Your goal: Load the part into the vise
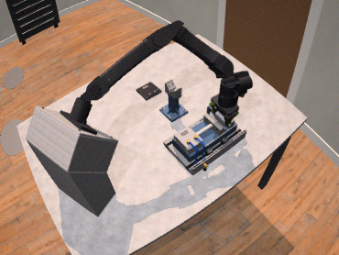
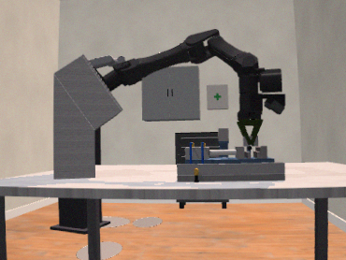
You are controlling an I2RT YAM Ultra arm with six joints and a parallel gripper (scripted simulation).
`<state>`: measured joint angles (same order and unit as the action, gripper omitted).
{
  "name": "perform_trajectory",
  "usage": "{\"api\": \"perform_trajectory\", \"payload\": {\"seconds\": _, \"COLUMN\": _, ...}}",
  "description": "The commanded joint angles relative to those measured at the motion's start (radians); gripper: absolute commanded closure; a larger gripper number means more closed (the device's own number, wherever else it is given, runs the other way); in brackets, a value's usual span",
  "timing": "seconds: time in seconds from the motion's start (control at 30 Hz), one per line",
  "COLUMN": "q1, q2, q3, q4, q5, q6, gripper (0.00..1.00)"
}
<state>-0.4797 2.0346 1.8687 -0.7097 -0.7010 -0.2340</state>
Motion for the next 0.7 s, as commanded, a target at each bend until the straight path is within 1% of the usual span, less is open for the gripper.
{"api": "perform_trajectory", "payload": {"seconds": 0.0, "q1": -0.022, "q2": -0.025, "q3": 0.029, "q4": 0.006, "q5": 0.003, "q6": 0.005, "gripper": 1.0}}
{"api": "perform_trajectory", "payload": {"seconds": 0.3, "q1": -0.022, "q2": -0.023, "q3": 0.03, "q4": 0.008, "q5": 0.004, "q6": 0.005, "gripper": 1.0}}
{"api": "perform_trajectory", "payload": {"seconds": 0.5, "q1": -0.019, "q2": -0.003, "q3": 0.03, "q4": 0.021, "q5": 0.008, "q6": 0.01, "gripper": 1.0}}
{"api": "perform_trajectory", "payload": {"seconds": 0.67, "q1": -0.017, "q2": -0.018, "q3": 0.029, "q4": 0.02, "q5": 0.005, "q6": 0.009, "gripper": 1.0}}
